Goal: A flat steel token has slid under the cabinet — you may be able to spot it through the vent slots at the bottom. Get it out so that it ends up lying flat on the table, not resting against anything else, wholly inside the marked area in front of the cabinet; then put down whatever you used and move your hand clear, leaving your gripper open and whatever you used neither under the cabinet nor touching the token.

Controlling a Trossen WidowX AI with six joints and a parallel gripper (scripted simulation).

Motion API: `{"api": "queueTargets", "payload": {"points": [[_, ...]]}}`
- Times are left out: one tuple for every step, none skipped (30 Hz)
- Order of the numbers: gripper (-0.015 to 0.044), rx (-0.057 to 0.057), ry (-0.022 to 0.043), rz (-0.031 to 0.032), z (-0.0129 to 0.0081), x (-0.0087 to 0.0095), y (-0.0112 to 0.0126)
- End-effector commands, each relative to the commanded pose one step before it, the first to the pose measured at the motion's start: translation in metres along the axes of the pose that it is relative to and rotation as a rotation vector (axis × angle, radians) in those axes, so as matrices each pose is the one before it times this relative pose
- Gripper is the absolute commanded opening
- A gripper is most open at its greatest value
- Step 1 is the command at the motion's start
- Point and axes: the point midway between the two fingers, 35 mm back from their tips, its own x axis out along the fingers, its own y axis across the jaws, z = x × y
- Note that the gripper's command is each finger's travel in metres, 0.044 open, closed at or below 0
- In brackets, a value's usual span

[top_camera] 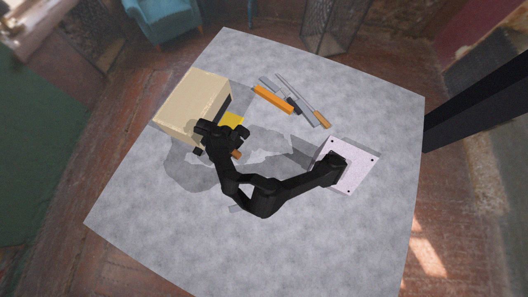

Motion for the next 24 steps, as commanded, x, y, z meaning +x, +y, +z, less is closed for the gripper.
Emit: {"api": "queueTargets", "payload": {"points": [[0.0, -0.0022, -0.00043, 0.00396, 0.00587, -0.00014, -0.00043], [0.0, 0.0, -0.00004, 0.0, 0.00092, -0.00001, -0.00001], [0.0, 0.0, -0.00004, 0.0, 0.00092, -0.00001, -0.00001], [0.0, 0.0, -0.00004, 0.0, 0.00091, -0.00001, -0.00001], [0.0, 0.0, -0.00004, 0.0, 0.00091, -0.00001, -0.00002], [0.0, 0.0, -0.00004, 0.0, 0.00091, -0.00001, -0.00002], [0.0, 0.0, -0.00004, 0.0, 0.00091, -0.00001, -0.00002], [0.0, 0.0, -0.00004, 0.0, 0.00091, -0.00001, -0.00002], [0.0, 0.0, -0.00004, 0.0, 0.00091, -0.00001, -0.00003], [0.0, 0.0, -0.00004, 0.0, 0.0009, -0.00001, -0.00003], [0.0, 0.0, -0.00004, 0.0, 0.0009, -0.00001, -0.00003], [0.0, 0.0, -0.00004, 0.0, 0.0009, -0.00001, -0.00003], [0.0, 0.0, -0.00004, 0.0, 0.0009, -0.00001, -0.00004], [0.0, 0.0, -0.00004, 0.0, 0.0009, 0.0, -0.00004], [0.0, 0.0, -0.00004, 0.0, 0.0009, 0.0, -0.00004], [0.0, 0.0, -0.00004, 0.0, 0.00089, 0.0, -0.00004], [0.0, 0.0, -0.00004, 0.0, 0.00089, 0.0, -0.00005], [0.0, 0.0, -0.00004, 0.0, 0.00089, 0.0, -0.00005], [0.0, 0.0, -0.00003, 0.0, 0.00072, 0.0, -0.00004], [0.0, 0.0, 0.0, 0.0, 0.00012, 0.00023, -0.00017], [0.0, 0.0, 0.0, -0.00002, 0.00012, 0.00025, -0.00064], [0.0, 0.0, 0.0, -0.00004, 0.00008, 0.00023, -0.00112], [0.0, 0.0, 0.00001, -0.00006, 0.00005, 0.00021, -0.00156], [0.0, 0.0, 0.00001, -0.00008, 0.00002, 0.00019, -0.00195]]}}
